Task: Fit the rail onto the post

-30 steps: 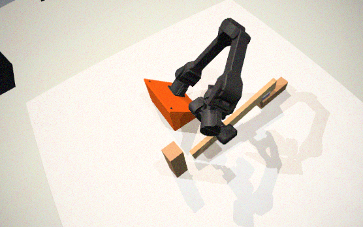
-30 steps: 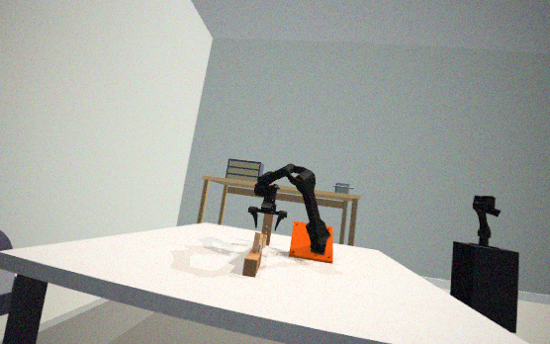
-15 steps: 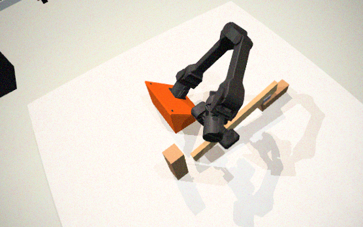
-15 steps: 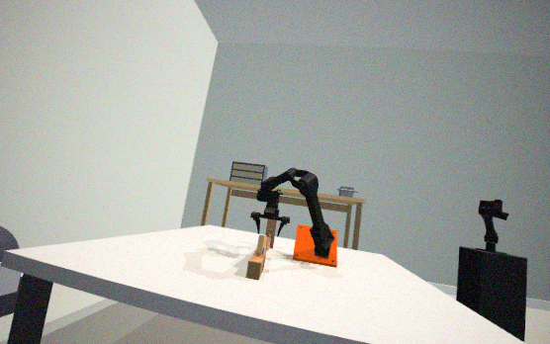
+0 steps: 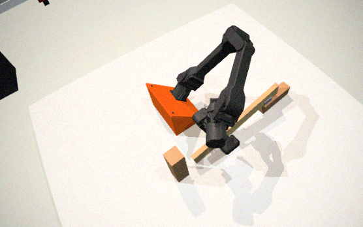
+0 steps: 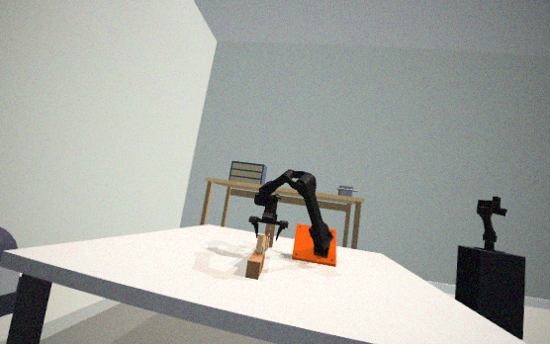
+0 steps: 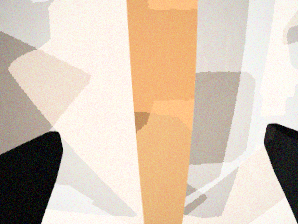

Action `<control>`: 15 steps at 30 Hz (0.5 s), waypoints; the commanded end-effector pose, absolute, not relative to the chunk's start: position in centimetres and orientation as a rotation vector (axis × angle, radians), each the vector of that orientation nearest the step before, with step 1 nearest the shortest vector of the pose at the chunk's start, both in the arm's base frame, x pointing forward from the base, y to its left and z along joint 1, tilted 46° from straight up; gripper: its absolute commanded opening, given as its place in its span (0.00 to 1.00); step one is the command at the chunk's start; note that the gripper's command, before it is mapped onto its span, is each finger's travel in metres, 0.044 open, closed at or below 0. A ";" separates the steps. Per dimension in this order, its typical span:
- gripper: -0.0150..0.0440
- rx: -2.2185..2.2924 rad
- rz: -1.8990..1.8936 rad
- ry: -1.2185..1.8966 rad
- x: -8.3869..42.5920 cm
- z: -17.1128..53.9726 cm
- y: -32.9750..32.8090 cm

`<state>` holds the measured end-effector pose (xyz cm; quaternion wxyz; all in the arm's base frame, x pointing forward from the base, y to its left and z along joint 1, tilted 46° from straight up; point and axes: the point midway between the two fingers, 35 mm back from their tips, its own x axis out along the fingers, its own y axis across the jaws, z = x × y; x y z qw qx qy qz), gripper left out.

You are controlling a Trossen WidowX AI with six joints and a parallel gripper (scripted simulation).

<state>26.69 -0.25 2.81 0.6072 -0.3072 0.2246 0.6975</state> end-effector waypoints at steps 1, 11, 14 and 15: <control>1.00 -0.706 1.610 0.517 26.7 2.4 0.2; 1.00 -0.705 1.610 0.516 26.5 1.4 1.4; 1.00 -0.705 1.610 0.515 26.4 1.1 1.7; 1.00 -0.705 1.611 0.515 26.4 1.0 1.9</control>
